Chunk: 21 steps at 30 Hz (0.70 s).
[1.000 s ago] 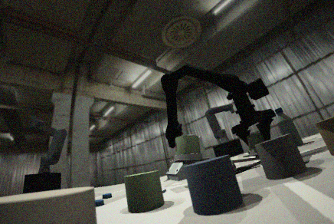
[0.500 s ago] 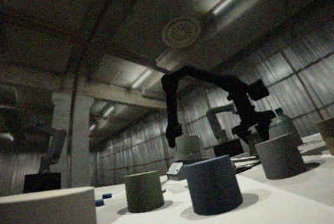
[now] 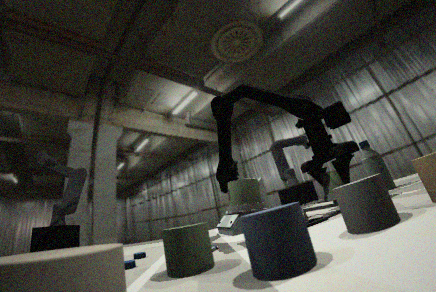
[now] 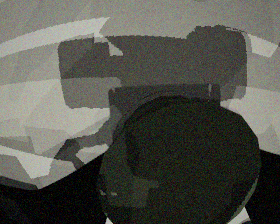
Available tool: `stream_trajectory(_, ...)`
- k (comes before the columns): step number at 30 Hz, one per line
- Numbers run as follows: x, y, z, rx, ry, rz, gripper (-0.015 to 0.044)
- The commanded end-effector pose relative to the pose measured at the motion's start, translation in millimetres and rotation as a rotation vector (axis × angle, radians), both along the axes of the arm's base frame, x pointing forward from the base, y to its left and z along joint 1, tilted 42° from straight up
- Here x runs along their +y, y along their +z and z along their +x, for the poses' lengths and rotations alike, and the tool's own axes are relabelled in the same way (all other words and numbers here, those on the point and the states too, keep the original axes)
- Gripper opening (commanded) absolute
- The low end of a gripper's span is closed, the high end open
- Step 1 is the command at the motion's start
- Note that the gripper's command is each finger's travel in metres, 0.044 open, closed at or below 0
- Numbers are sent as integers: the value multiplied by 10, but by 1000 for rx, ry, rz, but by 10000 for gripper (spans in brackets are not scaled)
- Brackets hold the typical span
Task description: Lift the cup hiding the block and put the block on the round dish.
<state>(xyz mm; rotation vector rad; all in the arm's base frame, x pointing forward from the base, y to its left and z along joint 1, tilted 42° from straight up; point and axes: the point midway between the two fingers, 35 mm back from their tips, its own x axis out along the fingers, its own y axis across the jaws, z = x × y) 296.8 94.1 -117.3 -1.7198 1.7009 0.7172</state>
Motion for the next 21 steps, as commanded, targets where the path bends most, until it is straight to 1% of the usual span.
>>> stream_trajectory(1,87,61,34,-15,1,12,0)
stream_trajectory(21,264,233,49,-14,2,14,0)
